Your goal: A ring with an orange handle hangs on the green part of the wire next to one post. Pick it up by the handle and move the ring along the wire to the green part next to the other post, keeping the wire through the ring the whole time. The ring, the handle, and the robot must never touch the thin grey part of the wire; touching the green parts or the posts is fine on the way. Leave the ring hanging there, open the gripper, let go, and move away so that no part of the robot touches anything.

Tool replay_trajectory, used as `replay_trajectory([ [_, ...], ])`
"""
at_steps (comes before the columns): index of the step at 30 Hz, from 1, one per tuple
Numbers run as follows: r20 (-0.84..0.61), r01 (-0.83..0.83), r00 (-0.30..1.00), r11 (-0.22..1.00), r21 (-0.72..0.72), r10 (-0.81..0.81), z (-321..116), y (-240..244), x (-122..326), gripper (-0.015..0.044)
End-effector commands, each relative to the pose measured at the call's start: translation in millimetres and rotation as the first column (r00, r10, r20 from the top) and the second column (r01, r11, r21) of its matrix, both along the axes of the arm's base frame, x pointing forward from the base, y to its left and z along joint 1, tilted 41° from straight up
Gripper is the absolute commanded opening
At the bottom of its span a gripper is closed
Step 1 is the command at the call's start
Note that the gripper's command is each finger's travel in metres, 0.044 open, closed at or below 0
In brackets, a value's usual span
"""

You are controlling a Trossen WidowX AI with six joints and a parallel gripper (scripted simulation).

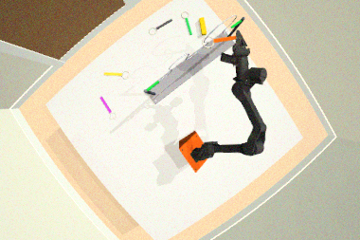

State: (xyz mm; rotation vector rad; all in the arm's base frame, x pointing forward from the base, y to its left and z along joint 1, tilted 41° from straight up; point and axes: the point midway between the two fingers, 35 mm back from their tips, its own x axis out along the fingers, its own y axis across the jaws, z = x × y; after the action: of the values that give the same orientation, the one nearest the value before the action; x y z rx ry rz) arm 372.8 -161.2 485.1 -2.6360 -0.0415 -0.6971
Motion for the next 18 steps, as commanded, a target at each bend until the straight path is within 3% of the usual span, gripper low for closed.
replay_trajectory([
  [1,-0.005,0.005,1.000,0.997,0.076,-0.005,-7.5,-11.1,1.2,-0.0150],
  [18,-0.018,0.019,1.000,0.897,0.441,-0.012,-45.0,-52.9,1.6,-0.0150],
])
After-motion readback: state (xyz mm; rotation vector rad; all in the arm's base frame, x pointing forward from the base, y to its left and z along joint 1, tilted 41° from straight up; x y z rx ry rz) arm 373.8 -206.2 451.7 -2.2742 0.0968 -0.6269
